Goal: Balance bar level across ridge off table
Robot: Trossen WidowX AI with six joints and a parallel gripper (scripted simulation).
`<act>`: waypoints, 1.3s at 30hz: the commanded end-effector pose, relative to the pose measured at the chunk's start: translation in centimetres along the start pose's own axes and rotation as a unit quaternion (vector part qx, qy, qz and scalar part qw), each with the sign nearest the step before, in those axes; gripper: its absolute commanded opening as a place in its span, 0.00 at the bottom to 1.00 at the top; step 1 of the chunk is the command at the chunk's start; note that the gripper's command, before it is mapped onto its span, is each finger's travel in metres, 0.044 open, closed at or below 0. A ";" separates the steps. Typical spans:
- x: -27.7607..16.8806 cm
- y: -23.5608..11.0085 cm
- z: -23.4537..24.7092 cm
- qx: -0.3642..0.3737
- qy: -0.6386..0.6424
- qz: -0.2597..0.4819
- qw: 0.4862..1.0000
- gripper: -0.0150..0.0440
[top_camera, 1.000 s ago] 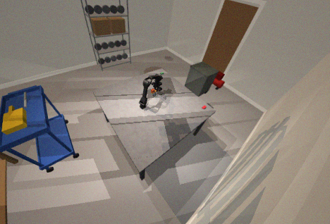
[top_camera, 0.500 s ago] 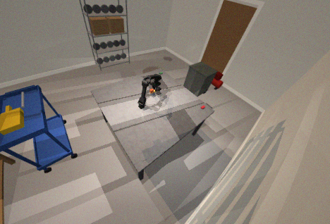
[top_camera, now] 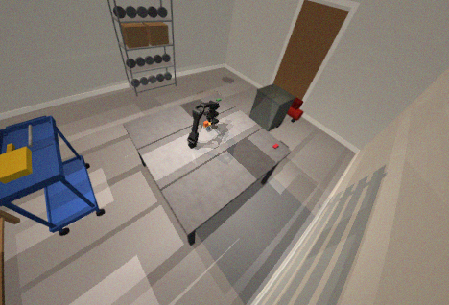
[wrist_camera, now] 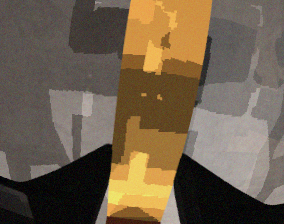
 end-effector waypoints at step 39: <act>0.0 0.1 0.0 -0.001 0.002 0.002 1.000 0.25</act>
Point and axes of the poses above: the point midway between the two fingers, 35 mm back from their tips, its own y axis out along the fingers, its own z axis across the jaws, x = y × z, the point moved 7 cm from there along -y, back along the fingers, and after that the axes turned 5 degrees about y, right-handed, at the moved point
